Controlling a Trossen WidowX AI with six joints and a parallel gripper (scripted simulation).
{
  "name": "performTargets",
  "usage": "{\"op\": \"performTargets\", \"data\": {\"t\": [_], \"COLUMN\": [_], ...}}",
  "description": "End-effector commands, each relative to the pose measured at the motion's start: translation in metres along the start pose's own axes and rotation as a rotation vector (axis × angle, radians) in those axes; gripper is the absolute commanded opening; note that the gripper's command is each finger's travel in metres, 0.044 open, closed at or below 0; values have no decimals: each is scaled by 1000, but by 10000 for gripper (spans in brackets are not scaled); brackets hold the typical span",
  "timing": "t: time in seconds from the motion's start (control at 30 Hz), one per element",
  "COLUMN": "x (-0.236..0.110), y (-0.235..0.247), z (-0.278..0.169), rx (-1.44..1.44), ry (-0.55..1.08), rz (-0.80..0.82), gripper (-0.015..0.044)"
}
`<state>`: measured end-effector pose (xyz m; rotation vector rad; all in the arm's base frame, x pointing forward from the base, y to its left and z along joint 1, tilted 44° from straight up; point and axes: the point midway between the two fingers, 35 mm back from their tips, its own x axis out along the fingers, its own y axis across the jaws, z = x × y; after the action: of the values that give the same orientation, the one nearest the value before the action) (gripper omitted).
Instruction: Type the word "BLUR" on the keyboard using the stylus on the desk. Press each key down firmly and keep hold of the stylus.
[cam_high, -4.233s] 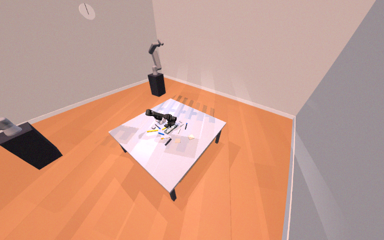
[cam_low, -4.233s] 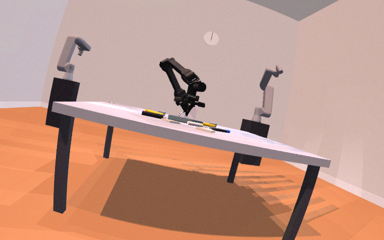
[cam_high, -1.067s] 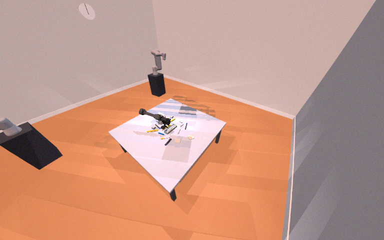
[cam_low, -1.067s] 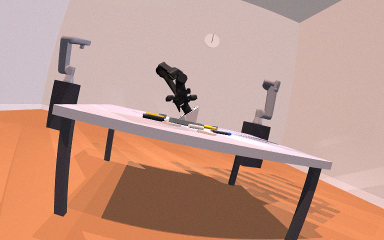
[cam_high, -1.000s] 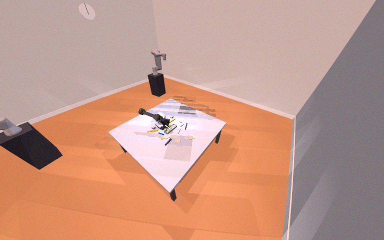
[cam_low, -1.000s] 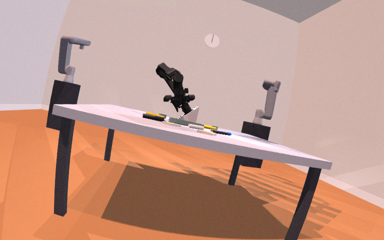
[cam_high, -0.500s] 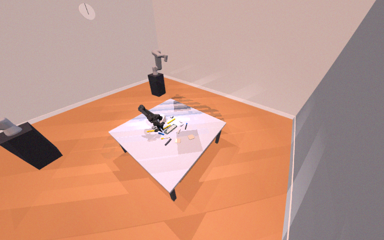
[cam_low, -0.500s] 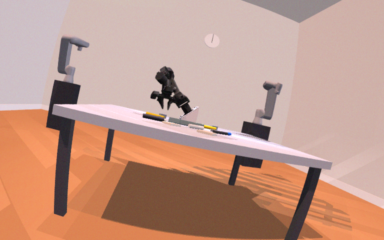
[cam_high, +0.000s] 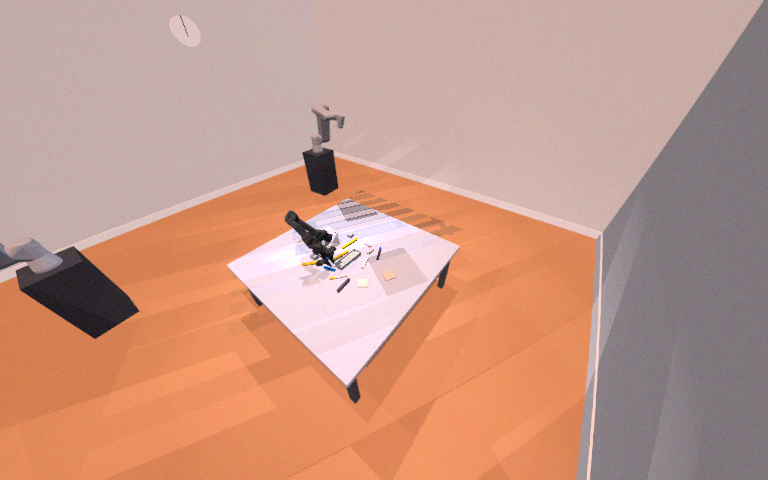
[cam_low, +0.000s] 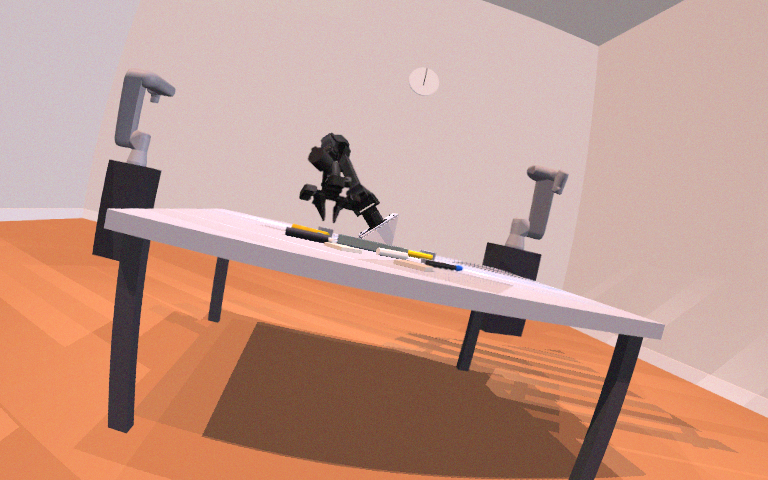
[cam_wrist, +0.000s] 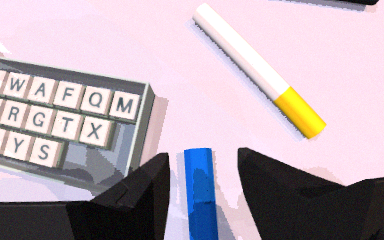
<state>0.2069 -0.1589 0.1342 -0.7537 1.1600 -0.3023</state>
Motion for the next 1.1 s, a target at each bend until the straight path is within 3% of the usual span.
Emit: {"op": "performTargets", "data": {"t": [0.0,1.07], "x": [3,24], "y": [1,0], "z": [-2,-15], "rx": [-5,-6], "ry": [-2,-1], "rz": [2,1], "gripper": [150,150]}}
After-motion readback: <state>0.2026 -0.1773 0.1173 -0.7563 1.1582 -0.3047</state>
